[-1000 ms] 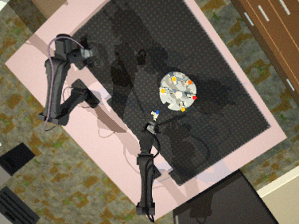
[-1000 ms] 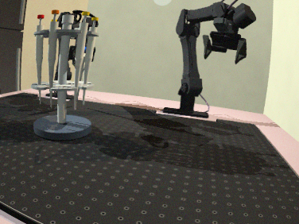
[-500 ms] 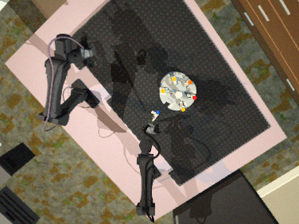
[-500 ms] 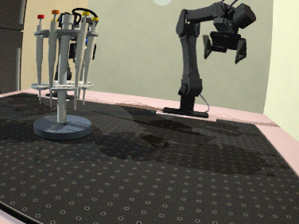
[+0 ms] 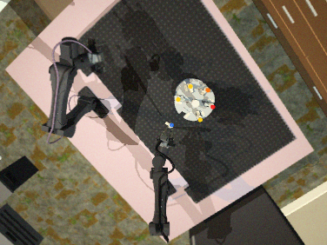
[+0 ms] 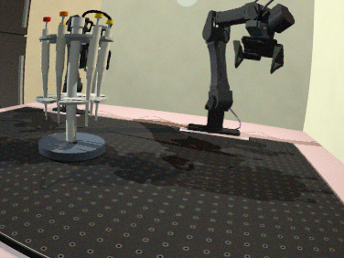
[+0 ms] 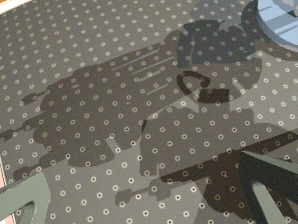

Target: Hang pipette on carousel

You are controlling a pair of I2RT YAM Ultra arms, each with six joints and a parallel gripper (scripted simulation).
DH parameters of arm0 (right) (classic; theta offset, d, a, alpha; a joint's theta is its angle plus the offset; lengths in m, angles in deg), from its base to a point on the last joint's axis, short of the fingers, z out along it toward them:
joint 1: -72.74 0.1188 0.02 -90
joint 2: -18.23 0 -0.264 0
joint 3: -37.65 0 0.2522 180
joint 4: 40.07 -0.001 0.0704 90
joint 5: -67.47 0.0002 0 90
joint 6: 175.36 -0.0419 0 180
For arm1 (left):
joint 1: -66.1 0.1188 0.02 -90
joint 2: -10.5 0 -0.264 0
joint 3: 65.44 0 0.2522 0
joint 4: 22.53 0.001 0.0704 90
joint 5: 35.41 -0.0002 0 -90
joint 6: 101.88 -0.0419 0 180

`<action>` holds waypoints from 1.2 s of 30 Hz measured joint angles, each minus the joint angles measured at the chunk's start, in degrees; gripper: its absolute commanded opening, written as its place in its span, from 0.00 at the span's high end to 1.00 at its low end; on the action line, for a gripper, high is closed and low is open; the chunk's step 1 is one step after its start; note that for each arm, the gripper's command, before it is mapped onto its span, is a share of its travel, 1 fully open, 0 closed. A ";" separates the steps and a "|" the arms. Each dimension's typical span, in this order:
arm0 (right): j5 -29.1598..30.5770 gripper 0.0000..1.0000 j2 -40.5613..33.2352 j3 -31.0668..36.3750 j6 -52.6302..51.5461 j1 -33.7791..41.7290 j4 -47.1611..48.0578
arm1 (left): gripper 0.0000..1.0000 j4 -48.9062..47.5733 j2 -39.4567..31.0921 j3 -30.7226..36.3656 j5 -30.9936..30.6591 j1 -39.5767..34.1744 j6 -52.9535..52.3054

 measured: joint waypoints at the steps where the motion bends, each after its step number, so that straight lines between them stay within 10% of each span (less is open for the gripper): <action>1: 0.00 0.88 0.00 0.00 0.07 0.00 0.46 | 0.00 0.00 0.00 0.00 0.00 0.00 0.00; 36: 0.42 0.88 6.60 7.06 5.11 0.00 31.01 | 0.00 0.00 0.00 0.00 0.00 0.00 0.00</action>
